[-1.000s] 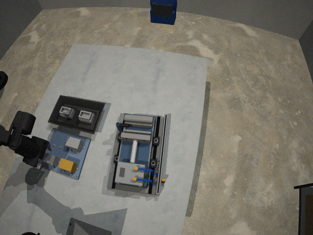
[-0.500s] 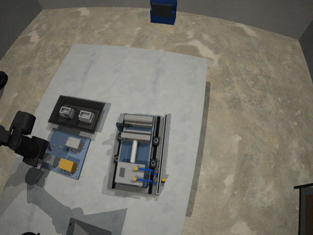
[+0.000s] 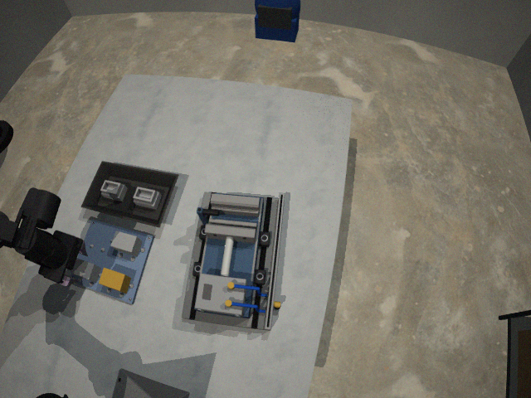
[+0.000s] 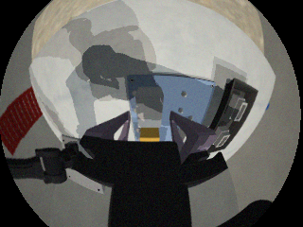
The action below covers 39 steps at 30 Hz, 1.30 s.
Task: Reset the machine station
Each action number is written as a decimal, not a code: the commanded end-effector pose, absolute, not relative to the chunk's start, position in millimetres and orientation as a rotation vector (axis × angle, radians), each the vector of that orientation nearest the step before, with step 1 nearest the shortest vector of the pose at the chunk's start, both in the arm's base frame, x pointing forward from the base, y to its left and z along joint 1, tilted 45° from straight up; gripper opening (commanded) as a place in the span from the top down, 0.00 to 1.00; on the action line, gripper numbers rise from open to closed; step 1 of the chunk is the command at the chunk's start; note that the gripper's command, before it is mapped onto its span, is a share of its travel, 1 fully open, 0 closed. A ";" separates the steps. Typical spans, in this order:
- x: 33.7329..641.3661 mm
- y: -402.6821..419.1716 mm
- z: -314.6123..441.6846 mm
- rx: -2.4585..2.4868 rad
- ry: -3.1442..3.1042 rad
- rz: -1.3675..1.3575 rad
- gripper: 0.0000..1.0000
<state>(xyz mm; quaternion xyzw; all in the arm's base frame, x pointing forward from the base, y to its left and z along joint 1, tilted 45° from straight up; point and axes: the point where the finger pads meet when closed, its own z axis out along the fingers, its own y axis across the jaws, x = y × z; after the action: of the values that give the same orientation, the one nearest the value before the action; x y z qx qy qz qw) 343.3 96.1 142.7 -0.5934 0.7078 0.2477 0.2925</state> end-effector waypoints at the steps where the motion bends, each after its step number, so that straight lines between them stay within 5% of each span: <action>1: 342.6 98.4 142.7 -1.588 1.883 0.655 0.36; 39: 348.3 97.7 149.4 -1.589 1.870 0.637 0.36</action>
<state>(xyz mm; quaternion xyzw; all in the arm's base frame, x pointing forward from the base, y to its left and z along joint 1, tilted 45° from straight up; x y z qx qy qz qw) 342.2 96.2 141.6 -0.5930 0.7082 0.2486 0.2915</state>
